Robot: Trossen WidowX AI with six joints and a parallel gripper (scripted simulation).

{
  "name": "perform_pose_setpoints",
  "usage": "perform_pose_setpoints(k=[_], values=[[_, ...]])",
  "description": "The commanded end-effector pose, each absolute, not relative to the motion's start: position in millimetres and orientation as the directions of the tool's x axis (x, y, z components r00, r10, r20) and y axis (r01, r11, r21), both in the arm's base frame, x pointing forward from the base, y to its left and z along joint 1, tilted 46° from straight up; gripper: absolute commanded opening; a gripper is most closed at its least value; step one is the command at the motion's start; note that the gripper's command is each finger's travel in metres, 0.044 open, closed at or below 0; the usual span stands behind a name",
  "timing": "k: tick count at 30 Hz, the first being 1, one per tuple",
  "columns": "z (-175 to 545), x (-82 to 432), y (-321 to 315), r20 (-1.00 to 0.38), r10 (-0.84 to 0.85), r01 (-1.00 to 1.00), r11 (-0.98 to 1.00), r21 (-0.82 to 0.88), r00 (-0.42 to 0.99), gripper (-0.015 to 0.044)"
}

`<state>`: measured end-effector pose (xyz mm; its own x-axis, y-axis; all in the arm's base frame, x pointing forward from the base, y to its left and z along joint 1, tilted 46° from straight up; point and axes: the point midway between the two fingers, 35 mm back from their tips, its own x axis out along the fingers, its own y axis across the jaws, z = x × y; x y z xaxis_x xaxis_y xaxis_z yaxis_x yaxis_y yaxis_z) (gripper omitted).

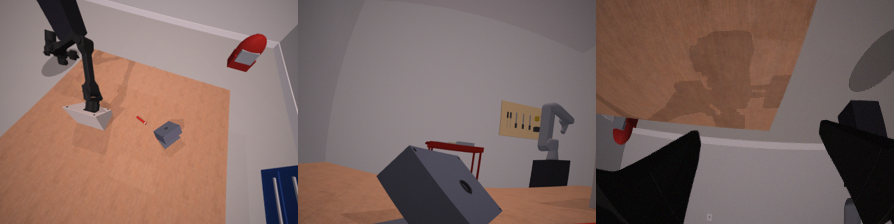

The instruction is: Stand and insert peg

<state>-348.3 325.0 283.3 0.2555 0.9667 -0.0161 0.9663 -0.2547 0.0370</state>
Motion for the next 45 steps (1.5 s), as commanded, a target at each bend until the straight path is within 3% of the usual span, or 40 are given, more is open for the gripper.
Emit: perform_pose_setpoints(k=[1, 45], values=[[283.4, -348.1, 325.2, -0.016, 0.967, 0.966, -0.255, 0.036, 0.256, 0.0426], [320.6, -236.0, 415.5, -0.029, 0.939, 0.857, -0.325, -0.400, 0.343, 0.0440]])
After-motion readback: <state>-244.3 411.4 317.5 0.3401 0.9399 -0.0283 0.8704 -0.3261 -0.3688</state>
